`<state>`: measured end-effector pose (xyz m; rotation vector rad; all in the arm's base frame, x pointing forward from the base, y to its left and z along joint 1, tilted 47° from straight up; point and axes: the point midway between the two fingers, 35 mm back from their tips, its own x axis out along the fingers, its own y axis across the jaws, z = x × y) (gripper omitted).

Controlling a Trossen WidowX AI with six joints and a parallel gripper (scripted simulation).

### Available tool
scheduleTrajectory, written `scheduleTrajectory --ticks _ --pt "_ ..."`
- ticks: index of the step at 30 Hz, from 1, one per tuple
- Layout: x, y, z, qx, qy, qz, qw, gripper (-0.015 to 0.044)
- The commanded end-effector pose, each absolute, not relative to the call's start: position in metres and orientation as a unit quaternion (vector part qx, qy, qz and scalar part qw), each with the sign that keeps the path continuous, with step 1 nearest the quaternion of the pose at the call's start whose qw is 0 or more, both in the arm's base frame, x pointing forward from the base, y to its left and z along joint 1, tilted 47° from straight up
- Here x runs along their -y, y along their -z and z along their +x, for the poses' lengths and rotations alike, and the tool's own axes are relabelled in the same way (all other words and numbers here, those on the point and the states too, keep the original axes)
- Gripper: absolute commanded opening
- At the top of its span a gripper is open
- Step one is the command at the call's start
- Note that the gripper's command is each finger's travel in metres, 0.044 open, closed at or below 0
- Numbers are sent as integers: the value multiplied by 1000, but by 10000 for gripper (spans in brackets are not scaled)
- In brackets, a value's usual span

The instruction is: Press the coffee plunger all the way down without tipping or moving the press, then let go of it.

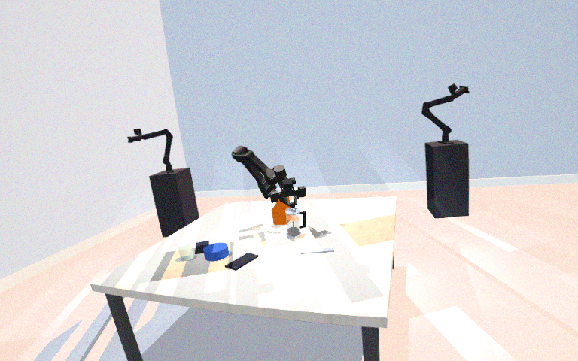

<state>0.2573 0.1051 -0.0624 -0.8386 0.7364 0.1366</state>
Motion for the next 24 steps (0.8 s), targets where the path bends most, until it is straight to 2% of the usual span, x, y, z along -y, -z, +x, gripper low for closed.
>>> scheduleTrajectory --ticks 1,9,16,24 --pt "-105 63 257 -350 -65 -398 845 228" --pt "-105 63 257 -350 -65 -398 845 438" --pt "-114 54 255 -353 -64 -397 845 440" --pt "-144 -6 234 -356 -59 -400 843 440"
